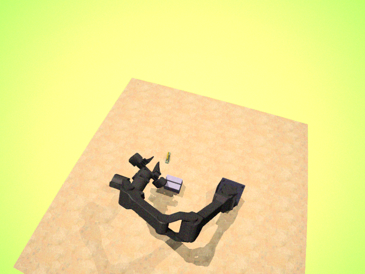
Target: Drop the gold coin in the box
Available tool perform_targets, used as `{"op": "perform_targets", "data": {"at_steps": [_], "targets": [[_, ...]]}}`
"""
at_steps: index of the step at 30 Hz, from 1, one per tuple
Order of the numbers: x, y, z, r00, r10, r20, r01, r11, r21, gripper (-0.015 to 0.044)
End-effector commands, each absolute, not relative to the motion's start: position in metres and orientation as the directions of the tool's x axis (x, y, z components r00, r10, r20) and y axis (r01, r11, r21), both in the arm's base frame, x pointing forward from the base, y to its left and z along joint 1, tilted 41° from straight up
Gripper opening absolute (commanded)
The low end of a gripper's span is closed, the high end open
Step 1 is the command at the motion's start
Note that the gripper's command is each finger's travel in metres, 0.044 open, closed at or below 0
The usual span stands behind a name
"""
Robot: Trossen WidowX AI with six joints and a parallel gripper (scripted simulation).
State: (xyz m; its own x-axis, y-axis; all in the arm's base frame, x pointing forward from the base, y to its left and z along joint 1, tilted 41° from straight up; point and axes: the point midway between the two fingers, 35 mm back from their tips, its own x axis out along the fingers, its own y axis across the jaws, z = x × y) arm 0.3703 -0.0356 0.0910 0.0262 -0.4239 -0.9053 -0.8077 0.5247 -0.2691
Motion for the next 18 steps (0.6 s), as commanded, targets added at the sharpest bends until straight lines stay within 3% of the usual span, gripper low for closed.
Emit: {"op": "perform_targets", "data": {"at_steps": [1,5,8,13,18], "targets": [[0.364,-0.056,0.027,-0.151,-0.065,-0.986,-0.213,0.977,-0.032,0.0161],[0.361,-0.065,0.005,-0.174,0.128,-0.976,0.168,0.981,0.099,0.0161],[0.36,-0.073,-0.009,-0.162,0.274,-0.948,0.45,0.876,0.176,0.0161],[0.36,-0.087,-0.027,-0.089,0.493,-0.865,0.817,0.533,0.22,0.0161],[0.361,-0.101,-0.038,0.016,0.64,-0.768,0.973,0.167,0.159,0.0161]]}}
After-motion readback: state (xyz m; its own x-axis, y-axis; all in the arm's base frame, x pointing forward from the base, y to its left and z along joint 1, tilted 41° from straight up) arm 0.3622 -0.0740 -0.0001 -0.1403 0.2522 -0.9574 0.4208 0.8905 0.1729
